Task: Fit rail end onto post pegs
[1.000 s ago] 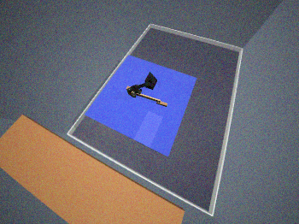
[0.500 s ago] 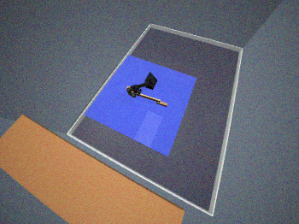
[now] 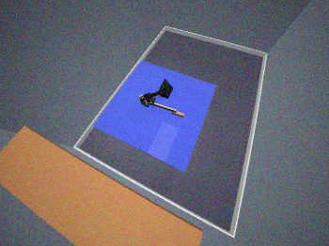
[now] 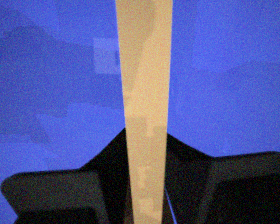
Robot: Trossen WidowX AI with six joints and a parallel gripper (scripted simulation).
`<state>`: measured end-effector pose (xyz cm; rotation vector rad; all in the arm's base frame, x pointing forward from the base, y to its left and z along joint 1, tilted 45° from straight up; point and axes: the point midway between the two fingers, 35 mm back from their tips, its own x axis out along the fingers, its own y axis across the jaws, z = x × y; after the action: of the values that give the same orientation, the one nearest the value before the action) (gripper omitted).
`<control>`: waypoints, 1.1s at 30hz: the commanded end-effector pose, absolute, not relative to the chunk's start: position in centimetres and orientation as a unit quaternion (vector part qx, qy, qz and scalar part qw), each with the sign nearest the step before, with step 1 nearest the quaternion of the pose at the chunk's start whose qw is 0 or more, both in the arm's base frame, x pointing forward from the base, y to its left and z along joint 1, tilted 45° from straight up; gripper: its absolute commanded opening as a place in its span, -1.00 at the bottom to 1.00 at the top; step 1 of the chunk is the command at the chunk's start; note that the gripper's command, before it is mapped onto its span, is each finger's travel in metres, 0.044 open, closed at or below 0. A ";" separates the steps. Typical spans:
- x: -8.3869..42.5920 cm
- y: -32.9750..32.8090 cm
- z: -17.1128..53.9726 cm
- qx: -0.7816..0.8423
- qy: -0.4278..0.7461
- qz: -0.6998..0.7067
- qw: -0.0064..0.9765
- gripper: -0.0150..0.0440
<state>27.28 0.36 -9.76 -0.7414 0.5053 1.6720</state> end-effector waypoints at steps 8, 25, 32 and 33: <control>27.7 -0.2 -9.9 -0.322 0.215 0.712 0.585 -0.49; 27.8 -0.5 -10.2 -0.322 0.215 0.712 0.585 -0.49; 27.4 -0.1 -10.2 -0.318 0.216 0.716 0.583 0.13; 27.4 -0.1 -10.2 -0.318 0.216 0.716 0.583 0.22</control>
<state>27.43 -0.06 -10.16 -0.7420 0.5051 1.6721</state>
